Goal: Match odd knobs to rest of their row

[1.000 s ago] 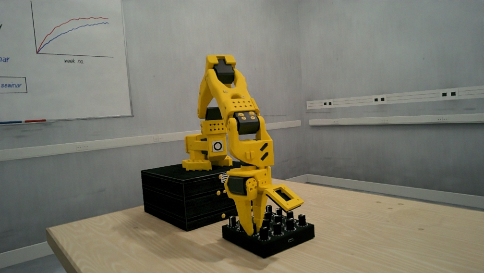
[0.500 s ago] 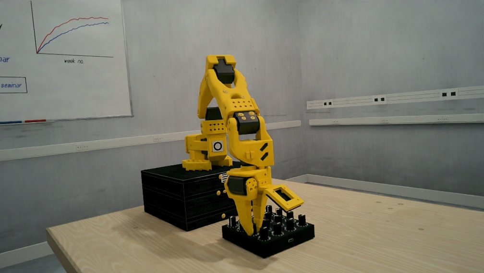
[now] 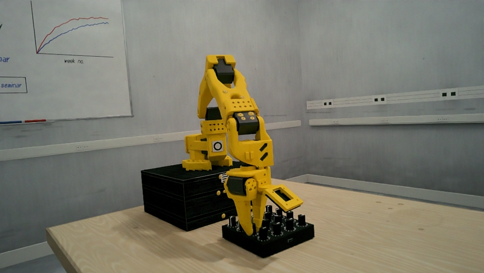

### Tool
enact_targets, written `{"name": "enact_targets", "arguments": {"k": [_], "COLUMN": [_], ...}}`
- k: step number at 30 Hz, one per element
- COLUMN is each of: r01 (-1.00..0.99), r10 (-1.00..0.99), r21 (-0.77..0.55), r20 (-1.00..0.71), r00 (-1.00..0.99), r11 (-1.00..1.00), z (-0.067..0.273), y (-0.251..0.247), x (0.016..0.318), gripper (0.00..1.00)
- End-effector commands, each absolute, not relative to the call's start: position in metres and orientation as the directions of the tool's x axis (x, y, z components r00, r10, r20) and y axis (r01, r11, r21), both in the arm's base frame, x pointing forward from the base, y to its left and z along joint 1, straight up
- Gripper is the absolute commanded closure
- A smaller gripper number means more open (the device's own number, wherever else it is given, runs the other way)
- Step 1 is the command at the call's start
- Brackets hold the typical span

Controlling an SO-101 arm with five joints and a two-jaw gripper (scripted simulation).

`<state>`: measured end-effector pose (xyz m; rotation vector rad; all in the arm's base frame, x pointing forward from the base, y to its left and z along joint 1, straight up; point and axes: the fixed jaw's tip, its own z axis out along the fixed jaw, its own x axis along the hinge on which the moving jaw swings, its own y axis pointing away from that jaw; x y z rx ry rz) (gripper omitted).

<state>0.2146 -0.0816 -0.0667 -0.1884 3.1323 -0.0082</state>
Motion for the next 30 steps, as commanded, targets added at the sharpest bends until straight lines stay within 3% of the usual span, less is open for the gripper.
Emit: {"name": "enact_targets", "arguments": {"k": [1, 30], "r01": [-0.112, -0.112], "r10": [-0.112, -0.112], "r21": [0.001, 0.001], "r20": [0.002, 0.002], "r00": [-0.994, -0.994], "r11": [0.994, 0.994], "z": [-0.0667, -0.0610], "y": [-0.0803, -0.0802], "x": [0.2118, 0.2102], "gripper": [0.95, 0.92]}}
